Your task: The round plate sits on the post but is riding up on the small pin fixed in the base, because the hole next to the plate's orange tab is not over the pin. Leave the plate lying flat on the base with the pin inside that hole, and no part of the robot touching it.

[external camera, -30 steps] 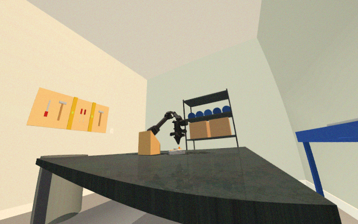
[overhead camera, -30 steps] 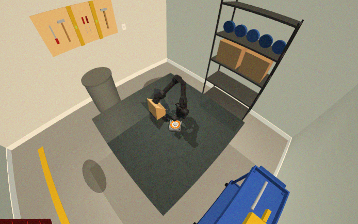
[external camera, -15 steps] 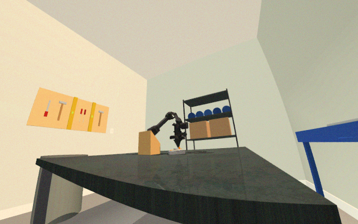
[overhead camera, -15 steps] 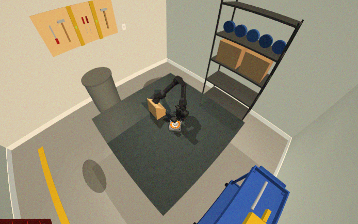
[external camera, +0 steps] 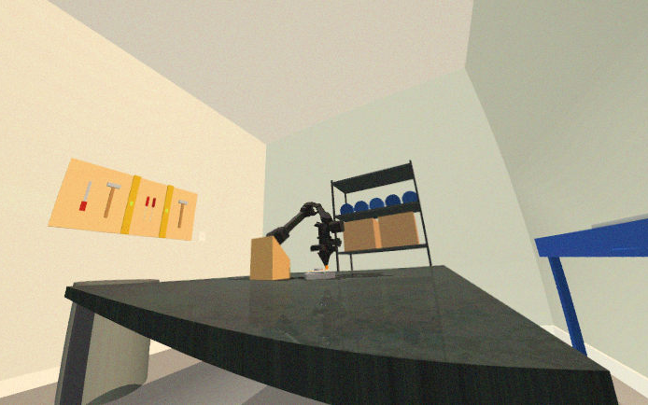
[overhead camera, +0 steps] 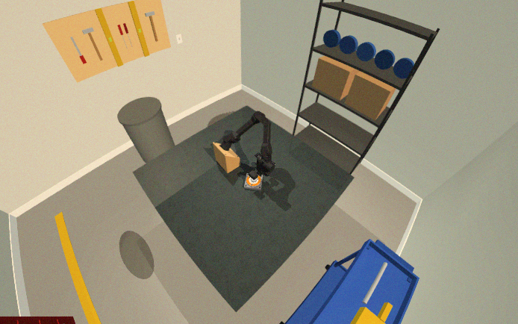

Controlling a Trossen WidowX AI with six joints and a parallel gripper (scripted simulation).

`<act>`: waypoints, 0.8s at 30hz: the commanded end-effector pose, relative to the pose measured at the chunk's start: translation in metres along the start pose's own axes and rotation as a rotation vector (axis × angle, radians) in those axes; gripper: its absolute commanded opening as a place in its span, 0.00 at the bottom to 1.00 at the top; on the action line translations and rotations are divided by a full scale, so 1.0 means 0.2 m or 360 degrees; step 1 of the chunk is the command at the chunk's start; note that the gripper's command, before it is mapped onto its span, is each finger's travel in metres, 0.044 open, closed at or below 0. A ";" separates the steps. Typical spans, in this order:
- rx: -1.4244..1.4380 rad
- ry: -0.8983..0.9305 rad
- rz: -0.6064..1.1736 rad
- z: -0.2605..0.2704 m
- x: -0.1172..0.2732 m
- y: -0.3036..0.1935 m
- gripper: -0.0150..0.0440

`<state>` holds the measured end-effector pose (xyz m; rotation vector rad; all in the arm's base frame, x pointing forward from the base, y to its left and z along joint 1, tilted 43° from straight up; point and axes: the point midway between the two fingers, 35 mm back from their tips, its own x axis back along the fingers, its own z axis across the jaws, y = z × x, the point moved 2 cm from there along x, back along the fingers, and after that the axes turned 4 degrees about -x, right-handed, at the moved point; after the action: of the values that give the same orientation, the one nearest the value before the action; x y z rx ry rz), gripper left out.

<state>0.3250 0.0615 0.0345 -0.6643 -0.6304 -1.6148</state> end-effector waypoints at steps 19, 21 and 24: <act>-0.0005 -0.0002 0.0011 -0.05 -0.01 0.08 0.25; -0.0005 -0.0002 0.0011 -0.05 -0.01 0.08 0.25; -0.0005 -0.0002 0.0011 -0.06 -0.01 0.09 0.25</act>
<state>0.3416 0.0534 0.0313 -0.6568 -0.6329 -1.6179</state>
